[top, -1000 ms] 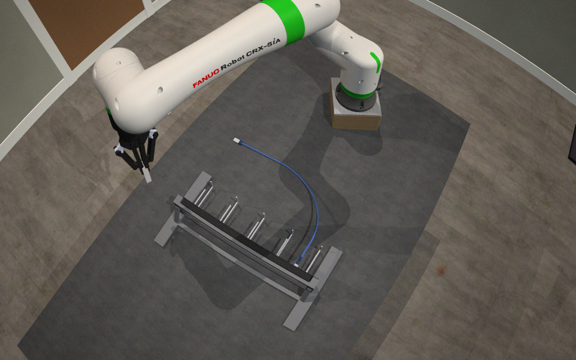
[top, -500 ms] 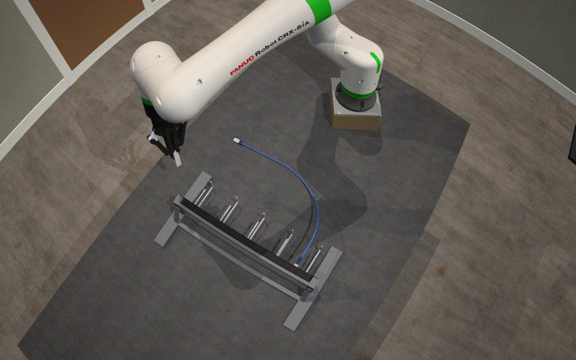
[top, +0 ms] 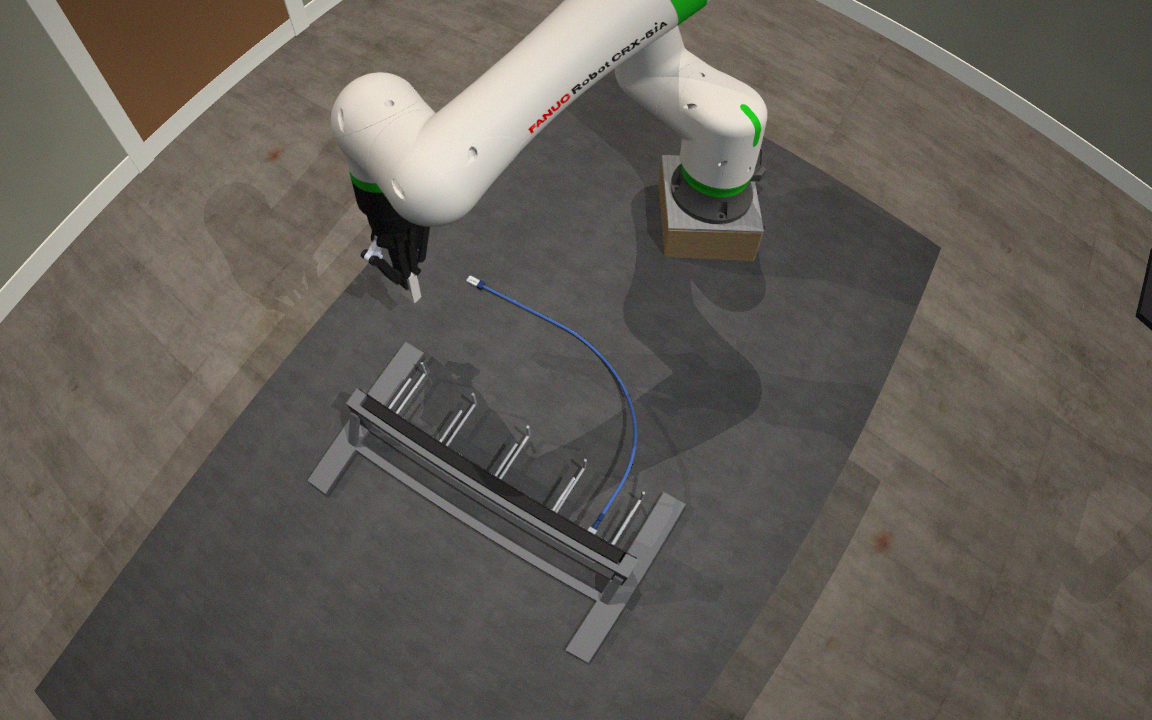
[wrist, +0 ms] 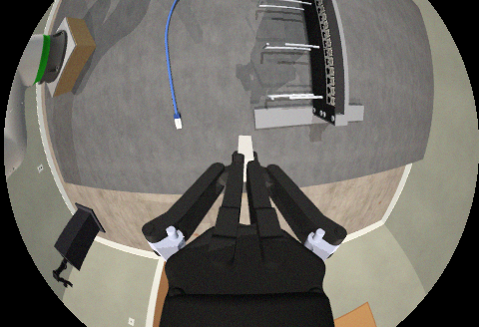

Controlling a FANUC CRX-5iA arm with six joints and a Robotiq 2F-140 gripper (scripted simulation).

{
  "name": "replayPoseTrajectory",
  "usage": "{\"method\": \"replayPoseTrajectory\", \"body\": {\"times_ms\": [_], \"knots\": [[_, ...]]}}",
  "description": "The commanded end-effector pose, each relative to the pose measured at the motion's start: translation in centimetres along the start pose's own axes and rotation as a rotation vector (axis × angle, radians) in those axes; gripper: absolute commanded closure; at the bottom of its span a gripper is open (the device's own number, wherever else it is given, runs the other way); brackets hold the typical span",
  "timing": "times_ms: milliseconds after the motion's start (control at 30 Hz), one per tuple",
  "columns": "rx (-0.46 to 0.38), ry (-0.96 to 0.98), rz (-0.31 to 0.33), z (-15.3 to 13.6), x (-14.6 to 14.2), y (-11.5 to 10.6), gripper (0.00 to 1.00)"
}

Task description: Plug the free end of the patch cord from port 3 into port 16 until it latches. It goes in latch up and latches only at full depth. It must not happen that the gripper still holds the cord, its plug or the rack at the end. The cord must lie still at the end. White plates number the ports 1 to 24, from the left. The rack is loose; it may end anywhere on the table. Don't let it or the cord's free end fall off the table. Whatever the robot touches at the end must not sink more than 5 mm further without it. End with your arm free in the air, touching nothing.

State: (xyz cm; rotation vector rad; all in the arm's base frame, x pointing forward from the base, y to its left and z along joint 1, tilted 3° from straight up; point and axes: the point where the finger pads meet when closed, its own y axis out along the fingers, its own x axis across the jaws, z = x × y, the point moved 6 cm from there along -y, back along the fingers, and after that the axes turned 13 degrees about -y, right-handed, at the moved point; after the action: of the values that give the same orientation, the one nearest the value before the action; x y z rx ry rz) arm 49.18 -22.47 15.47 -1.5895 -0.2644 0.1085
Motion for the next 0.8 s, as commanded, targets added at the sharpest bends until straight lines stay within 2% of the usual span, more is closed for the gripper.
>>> {"method": "replayPoseTrajectory", "body": {"times_ms": [0,333,767], "knots": [[-0.005,-0.052,0.017,1.4,-3.6,1.3,1.00],[0.002,-0.142,0.058,3.9,-10.1,3.7,1.00],[0.005,-0.169,0.069,4.6,-12.0,4.5,1.00]]}}
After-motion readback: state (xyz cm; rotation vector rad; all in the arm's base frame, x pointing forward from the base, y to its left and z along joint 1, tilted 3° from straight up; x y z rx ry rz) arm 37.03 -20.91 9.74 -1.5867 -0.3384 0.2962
